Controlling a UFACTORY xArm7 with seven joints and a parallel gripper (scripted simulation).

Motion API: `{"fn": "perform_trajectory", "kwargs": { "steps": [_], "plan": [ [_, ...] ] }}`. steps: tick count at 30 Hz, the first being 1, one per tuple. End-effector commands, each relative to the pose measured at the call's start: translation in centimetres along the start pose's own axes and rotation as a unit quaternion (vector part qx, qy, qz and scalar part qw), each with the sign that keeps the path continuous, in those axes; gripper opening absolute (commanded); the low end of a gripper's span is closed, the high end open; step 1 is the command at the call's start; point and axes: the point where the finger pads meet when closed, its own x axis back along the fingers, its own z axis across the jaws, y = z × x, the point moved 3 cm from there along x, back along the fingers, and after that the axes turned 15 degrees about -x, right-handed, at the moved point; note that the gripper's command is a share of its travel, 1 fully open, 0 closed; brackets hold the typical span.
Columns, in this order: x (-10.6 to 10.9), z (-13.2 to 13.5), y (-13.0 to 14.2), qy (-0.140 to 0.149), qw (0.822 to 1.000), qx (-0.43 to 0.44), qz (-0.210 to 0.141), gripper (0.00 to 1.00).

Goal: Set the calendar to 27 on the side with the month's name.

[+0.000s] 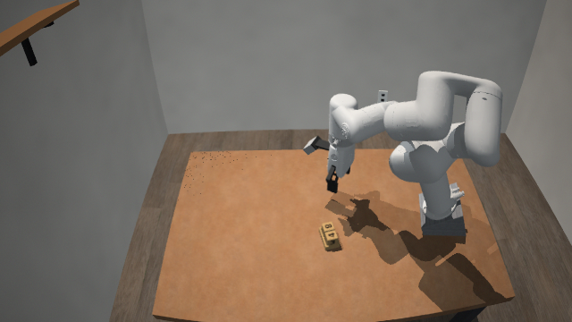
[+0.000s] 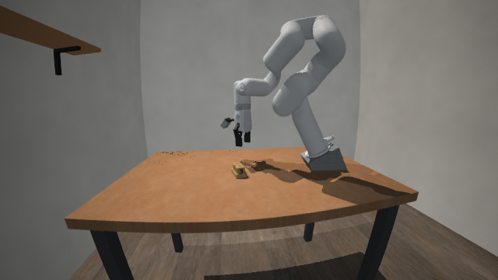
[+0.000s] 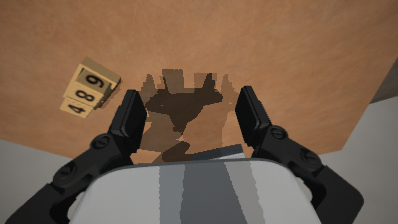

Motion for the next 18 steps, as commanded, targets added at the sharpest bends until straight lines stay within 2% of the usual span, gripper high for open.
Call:
{"fn": "perform_trajectory", "kwargs": {
  "steps": [1,13,18],
  "plan": [
    [0.09,-0.07,-0.07,-0.001,1.000,0.002,0.001,1.00],
    [0.08,-0.37,0.14,0.001,0.998,0.068,-0.002,1.00],
    [0.08,-0.77,0.42,0.003,0.988,0.155,-0.006,1.00]
  ]
}}
